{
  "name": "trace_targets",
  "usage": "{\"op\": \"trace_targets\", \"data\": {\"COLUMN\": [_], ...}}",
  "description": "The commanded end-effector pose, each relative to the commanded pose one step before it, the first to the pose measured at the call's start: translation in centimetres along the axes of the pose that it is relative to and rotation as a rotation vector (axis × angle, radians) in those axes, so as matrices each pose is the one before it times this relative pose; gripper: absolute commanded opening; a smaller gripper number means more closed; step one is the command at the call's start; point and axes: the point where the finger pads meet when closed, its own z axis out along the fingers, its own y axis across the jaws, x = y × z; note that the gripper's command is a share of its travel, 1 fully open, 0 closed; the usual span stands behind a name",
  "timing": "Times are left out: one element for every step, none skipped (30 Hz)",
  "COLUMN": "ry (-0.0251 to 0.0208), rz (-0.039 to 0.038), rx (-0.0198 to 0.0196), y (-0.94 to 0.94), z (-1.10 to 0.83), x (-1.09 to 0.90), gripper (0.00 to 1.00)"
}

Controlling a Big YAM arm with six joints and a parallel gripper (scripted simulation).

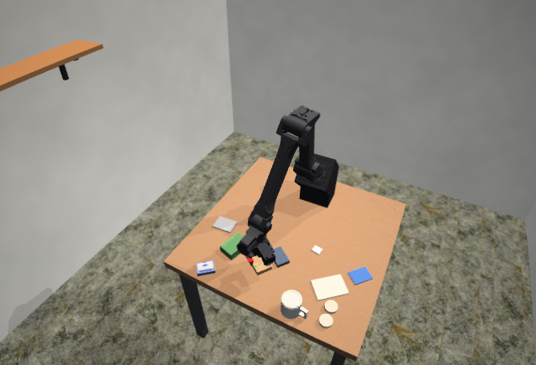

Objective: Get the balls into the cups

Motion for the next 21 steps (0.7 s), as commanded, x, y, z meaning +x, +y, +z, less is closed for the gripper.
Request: {"op": "trace_targets", "data": {"ry": [-0.00393,-0.00004,0.00001,0.00002,0.0001,0.00003,0.00001,0.00002,0.00001,0.0,0.0,0.0,0.0,0.0,0.0,0.0,0.0,0.0,0.0,0.0,0.0], "rz": [0.00125,-0.00045,-0.00005,0.00017,0.00019,0.00008,0.00005,0.00006,0.00004,0.00002,0.0,0.0,0.0,0.0,0.0,0.00001,0.0,0.0,0.0,0.0,0.0], "rx": [0.02174,-0.00021,-0.00016,-0.00011,-0.00004,-0.00004,-0.00002,0.00001,0.00002,0.00002,0.00002,0.00001,0.00001,0.0,0.0,0.0,0.0,0.0,0.0,0.0,0.0], "y": [-0.726,0.01,0.008,0.006,0.004,0.003,0.001,0.0,-0.001,-0.001,-0.001,-0.001,0.0,0.0,0.0,0.0,0.0,0.0,0.0,0.0,0.0], "z": [-1.555,-0.05,-0.041,-0.032,-0.024,-0.017,-0.011,-0.006,-0.002,-0.001,0.0,0.0,0.0,0.0,0.0,0.0,0.0,0.0,0.0,0.0,0.0], "x": [0.217,0.003,0.003,0.003,0.003,0.001,0.001,0.0,0.0,0.0,0.0,0.0,0.0,0.0,0.0,0.0,0.0,0.0,0.0,0.0,0.0], "gripper": [0.67,0.67,0.67,0.67,0.67,0.67,0.67,0.67,0.67,0.67,0.67,0.67,0.67,0.67,0.67,0.67,0.67,0.67,0.67,0.67,0.67]}}
